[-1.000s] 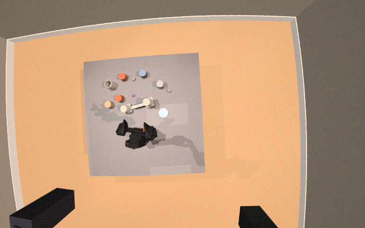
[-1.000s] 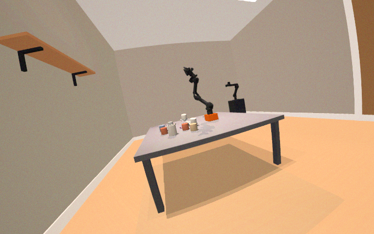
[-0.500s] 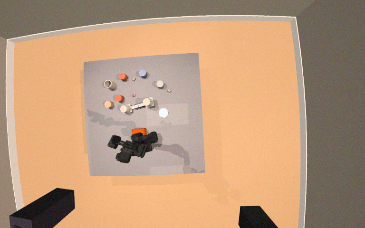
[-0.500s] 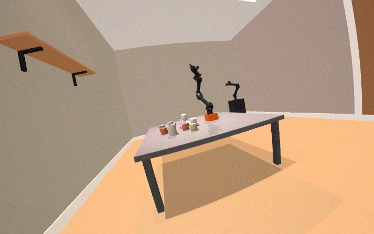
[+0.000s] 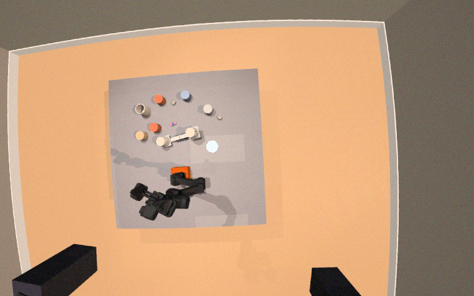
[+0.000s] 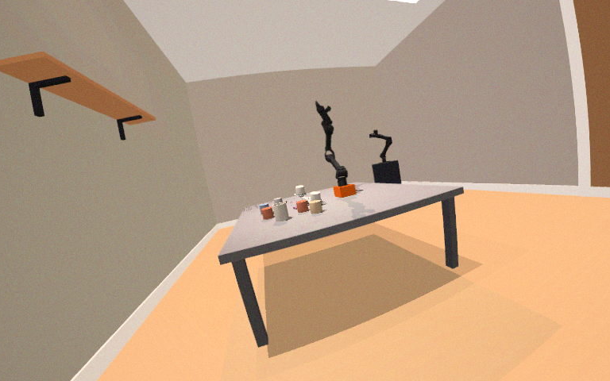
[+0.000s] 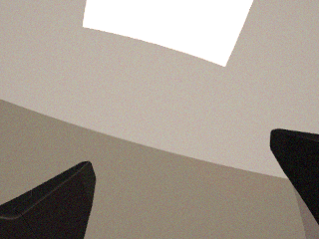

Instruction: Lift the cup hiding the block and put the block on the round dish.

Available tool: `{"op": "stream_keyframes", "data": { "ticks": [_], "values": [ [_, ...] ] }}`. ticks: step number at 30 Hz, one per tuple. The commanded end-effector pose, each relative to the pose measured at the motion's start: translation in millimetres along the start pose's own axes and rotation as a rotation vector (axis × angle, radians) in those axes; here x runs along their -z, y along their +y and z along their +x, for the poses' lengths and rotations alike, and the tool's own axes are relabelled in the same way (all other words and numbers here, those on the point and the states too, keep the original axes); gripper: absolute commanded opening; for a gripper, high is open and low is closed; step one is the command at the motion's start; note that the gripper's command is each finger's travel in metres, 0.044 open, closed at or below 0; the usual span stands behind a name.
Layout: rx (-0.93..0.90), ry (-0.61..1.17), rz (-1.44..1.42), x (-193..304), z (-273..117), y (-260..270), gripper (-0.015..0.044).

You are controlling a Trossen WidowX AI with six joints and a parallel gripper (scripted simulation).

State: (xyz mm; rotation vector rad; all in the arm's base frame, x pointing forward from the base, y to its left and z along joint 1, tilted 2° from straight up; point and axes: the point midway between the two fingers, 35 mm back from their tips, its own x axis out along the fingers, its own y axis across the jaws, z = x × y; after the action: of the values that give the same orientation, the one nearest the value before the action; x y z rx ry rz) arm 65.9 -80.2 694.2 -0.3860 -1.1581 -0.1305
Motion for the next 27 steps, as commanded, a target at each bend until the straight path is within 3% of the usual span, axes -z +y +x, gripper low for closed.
{"op": "stream_keyframes", "data": {
  "ticks": [1,14,27],
  "values": [
    [-0.041,-0.040,-0.030,-14,-5,18,0.0440],
    [-0.206,-0.102,-0.123,-38,-22,81,0.0440],
    [-0.407,-0.081,-0.191,-32,-44,150,0.0440]
  ]
}}
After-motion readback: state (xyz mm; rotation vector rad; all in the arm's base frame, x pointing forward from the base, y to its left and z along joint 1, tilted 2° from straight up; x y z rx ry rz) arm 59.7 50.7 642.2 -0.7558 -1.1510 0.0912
